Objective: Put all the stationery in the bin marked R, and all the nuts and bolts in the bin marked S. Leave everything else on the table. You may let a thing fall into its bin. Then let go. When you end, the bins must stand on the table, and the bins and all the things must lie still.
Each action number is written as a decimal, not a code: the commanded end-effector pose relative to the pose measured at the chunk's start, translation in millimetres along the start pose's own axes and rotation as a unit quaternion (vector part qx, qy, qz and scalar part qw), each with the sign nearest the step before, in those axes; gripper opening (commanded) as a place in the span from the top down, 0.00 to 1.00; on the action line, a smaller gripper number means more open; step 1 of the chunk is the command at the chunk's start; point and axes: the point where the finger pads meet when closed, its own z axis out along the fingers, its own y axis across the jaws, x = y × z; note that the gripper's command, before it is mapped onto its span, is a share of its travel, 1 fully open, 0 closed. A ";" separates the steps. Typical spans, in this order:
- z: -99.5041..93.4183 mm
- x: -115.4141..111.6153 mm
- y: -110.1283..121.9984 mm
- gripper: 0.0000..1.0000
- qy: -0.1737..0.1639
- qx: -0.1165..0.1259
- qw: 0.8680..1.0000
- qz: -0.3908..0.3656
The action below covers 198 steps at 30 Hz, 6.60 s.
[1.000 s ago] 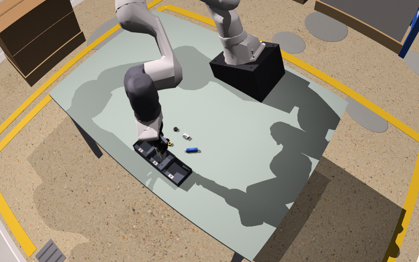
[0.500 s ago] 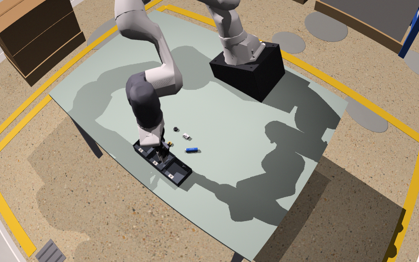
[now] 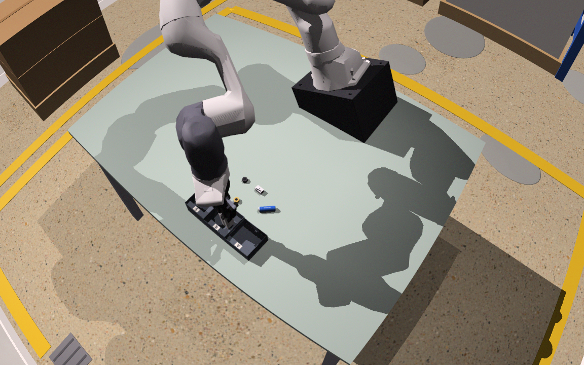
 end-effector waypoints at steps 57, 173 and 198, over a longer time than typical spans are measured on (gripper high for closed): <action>-18.7 1.8 -0.5 0.95 0.002 0.000 1.000 0.004; 0.0 0.7 -84.9 0.95 0.002 0.000 1.000 0.004; 0.0 0.7 -84.9 0.95 0.002 0.000 1.000 0.004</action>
